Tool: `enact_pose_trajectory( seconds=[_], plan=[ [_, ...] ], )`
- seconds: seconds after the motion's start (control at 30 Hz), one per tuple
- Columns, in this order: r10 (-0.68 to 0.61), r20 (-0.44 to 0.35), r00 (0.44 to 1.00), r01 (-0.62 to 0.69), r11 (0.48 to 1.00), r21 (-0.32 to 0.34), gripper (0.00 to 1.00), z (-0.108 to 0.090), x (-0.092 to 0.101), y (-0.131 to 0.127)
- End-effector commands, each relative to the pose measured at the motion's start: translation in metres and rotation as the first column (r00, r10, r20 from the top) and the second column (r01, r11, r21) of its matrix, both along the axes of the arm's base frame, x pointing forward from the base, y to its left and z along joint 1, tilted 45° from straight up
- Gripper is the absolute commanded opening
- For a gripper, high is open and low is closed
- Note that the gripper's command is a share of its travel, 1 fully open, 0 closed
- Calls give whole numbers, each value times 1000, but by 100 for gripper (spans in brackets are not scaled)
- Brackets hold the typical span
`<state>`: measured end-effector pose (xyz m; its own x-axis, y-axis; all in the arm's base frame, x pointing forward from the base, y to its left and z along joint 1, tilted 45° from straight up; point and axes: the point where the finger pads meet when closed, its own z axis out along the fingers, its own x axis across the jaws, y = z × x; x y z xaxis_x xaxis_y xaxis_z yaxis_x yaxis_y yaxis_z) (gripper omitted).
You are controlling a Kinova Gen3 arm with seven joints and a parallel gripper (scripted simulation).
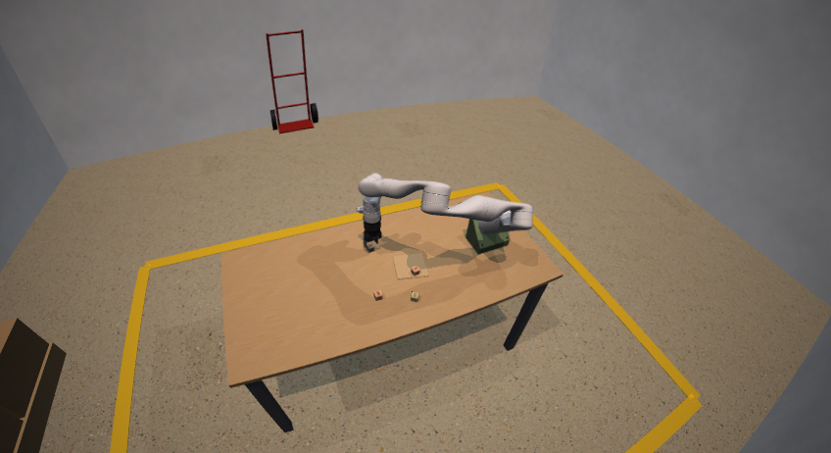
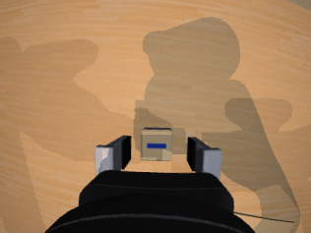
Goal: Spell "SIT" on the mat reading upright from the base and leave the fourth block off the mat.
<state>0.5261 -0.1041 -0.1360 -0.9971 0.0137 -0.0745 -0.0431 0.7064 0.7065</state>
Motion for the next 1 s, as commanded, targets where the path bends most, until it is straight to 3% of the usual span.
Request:
enact_pose_trajectory(
  seconds=[0.0, 0.97],
  plan=[
    [2, 9, 1000, -2, 1000, 1, 100, 0, 2, 2],
    [3, 10, 1000, -3, 1000, 1, 100, -1, 5, 1]
  ],
)
